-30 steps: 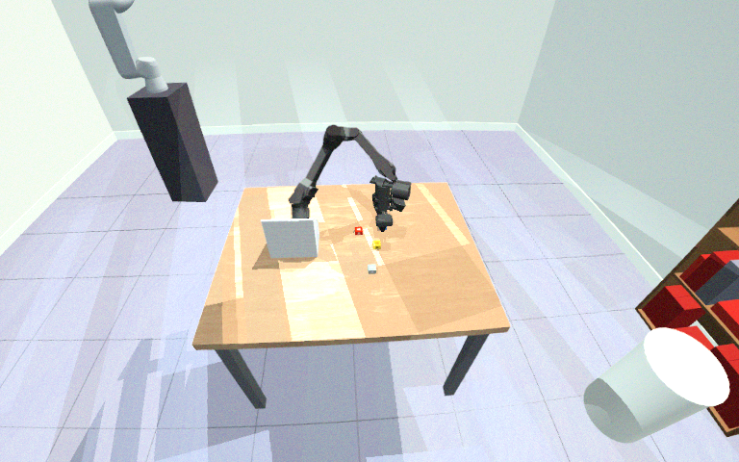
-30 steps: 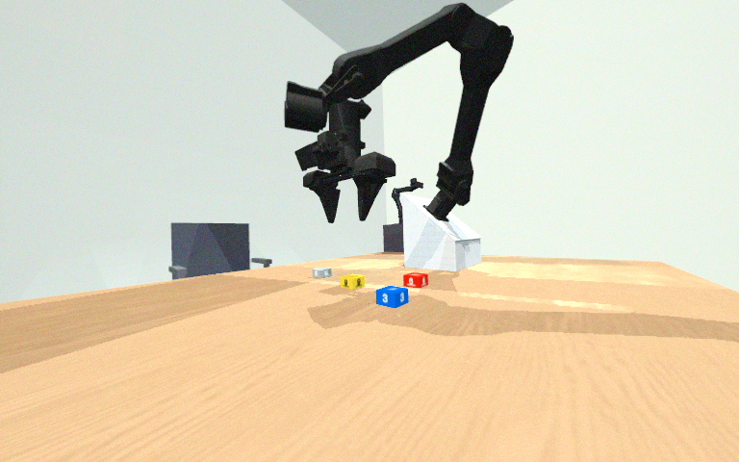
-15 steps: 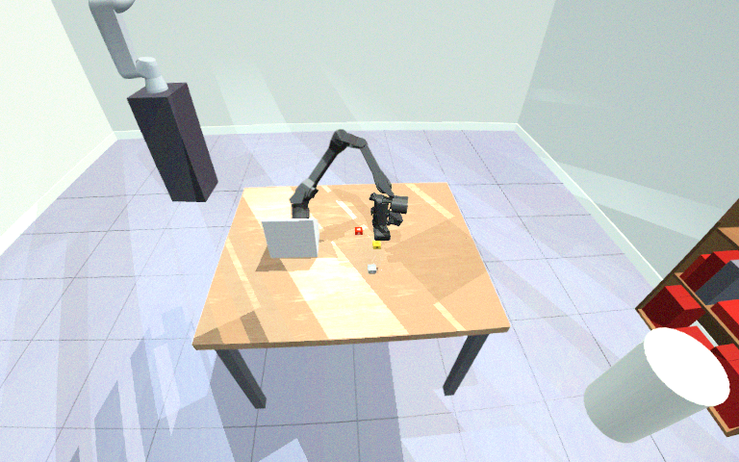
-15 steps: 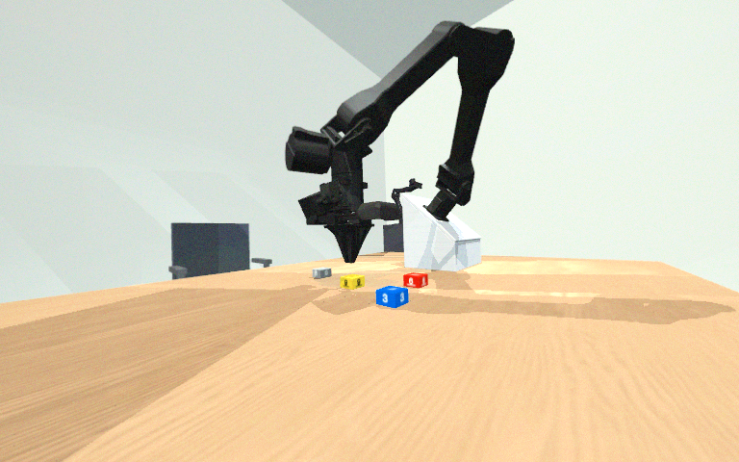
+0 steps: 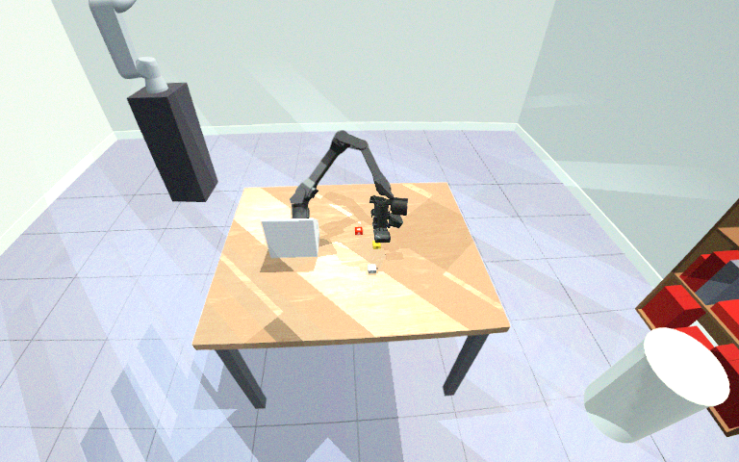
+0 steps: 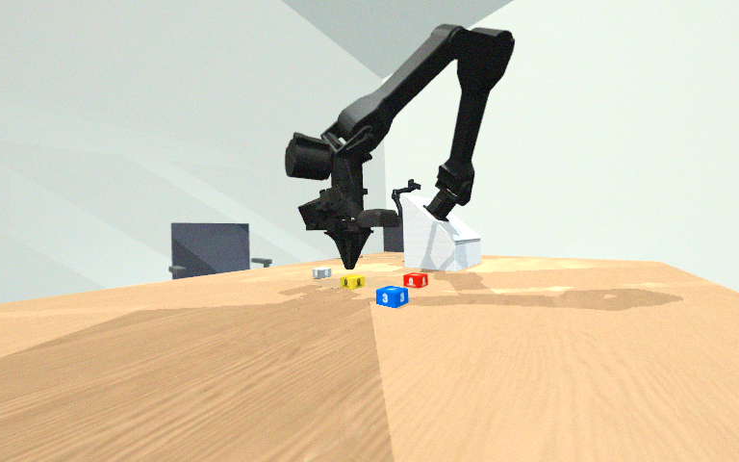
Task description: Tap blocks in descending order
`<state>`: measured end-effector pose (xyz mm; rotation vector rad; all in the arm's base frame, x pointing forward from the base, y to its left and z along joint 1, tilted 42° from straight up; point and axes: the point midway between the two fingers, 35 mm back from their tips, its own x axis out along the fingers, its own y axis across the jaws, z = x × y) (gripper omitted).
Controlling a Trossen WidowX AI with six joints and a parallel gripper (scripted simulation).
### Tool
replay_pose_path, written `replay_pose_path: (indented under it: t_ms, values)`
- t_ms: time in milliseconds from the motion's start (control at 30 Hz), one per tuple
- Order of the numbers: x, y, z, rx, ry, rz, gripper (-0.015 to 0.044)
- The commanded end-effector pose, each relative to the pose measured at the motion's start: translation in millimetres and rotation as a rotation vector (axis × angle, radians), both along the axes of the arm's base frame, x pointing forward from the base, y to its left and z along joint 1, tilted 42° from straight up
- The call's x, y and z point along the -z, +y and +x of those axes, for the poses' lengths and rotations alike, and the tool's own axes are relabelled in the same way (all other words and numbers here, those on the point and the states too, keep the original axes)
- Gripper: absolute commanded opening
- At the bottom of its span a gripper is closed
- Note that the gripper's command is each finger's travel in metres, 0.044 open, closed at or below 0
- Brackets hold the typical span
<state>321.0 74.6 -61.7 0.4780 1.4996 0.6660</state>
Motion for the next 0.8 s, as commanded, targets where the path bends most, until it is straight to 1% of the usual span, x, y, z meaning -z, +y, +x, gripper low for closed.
replay_pose_path:
  t_ms: [0,433,567,700,767]
  values:
    - [5,4,-1,0.003,0.005,0.003,0.002]
    - [14,13,-2,0.003,0.005,0.004,0.002]
    - [-6,-6,-1,0.003,0.005,0.003,0.002]
    - [-10,-10,0,0.003,0.005,0.002,0.002]
    - [-29,-28,4,0.004,0.004,-0.001,0.002]
